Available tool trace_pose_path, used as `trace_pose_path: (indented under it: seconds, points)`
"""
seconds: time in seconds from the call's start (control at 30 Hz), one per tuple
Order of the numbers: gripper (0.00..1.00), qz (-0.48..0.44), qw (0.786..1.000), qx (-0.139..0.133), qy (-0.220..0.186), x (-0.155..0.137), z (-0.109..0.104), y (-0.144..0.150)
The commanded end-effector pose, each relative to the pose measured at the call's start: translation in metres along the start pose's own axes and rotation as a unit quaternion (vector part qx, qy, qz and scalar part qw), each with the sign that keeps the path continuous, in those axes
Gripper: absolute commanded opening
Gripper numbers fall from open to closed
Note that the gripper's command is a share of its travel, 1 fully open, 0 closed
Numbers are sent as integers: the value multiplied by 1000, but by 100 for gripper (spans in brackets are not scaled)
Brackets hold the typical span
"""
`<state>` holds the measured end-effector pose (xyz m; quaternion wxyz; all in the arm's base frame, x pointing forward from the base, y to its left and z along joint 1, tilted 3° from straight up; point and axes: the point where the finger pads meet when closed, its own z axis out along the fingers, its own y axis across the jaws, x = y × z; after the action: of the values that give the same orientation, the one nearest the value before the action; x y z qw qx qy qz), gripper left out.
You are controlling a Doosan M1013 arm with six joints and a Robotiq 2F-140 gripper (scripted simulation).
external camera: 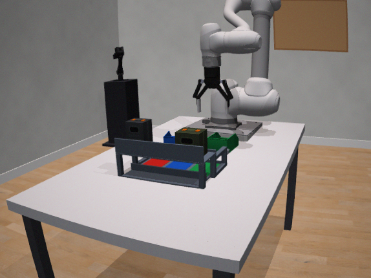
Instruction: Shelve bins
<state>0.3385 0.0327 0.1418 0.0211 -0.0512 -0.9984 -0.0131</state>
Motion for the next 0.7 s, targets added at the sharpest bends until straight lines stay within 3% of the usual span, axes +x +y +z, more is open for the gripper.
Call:
trace_pose_path:
  seconds: [0.0, 0.13, 0.17, 0.67]
  points:
    - [100, -1, 1000, 0, 0, 0, 0, 0]
    - [100, -1, 1000, 0, 0, 1, 0, 0]
    - [10, -1, 1000, 0, 0, 1, 0, 0]
    - [10, -1, 1000, 0, 0, 1, 0, 0]
